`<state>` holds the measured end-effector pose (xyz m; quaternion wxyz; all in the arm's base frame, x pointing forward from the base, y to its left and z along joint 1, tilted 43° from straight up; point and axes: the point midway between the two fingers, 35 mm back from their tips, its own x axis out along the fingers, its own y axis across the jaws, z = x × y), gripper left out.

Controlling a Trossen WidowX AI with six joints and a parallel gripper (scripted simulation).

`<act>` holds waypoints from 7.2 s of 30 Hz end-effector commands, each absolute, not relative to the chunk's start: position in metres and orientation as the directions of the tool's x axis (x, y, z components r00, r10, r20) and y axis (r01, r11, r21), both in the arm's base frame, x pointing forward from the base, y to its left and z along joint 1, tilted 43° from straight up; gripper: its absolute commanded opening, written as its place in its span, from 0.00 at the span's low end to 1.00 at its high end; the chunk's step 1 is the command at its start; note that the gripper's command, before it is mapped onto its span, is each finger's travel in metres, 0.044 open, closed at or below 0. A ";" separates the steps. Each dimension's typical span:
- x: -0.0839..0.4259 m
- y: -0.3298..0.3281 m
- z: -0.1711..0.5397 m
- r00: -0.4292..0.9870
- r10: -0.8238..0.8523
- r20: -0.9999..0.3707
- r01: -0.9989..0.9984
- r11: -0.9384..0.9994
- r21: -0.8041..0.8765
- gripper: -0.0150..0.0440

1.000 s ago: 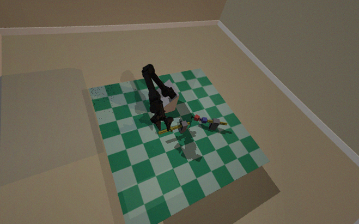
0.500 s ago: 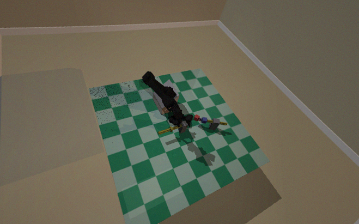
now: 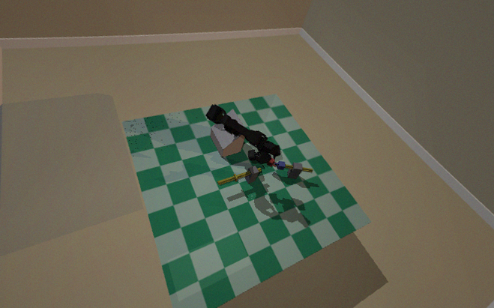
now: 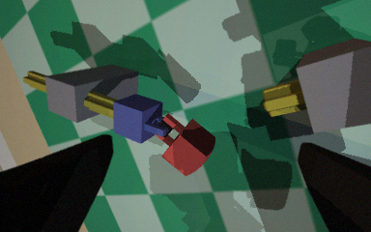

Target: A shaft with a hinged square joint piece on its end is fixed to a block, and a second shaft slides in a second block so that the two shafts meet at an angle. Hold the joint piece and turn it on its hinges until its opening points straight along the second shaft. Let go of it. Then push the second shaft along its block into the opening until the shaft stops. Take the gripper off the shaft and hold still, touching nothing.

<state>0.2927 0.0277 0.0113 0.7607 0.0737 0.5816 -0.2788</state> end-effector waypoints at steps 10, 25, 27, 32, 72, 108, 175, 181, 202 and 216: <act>0.228 0.065 -0.046 -0.039 -0.528 -0.848 0.284 0.808 -0.516 1.00; 0.192 0.069 -0.067 -0.050 -0.652 -0.756 0.053 0.754 -0.654 1.00; 0.191 0.068 -0.068 -0.035 -0.648 -0.761 0.002 0.761 -0.649 1.00; 0.190 0.065 -0.072 0.004 -0.636 -0.772 -0.124 0.765 -0.631 1.00; 0.197 0.009 -0.142 0.087 -0.611 -0.787 -0.377 0.711 -0.593 1.00; 0.250 0.003 -0.181 0.090 -0.612 -0.786 -0.375 0.710 -0.596 1.00; 0.250 0.002 -0.181 0.090 -0.612 -0.786 -0.375 0.710 -0.596 0.56; 0.250 0.002 -0.181 0.090 -0.612 -0.786 -0.375 0.710 -0.596 0.56; 0.250 0.002 -0.181 0.090 -0.612 -0.786 -0.375 0.710 -0.596 0.56; 0.250 0.003 -0.181 0.089 -0.611 -0.787 -0.371 0.713 -0.595 0.52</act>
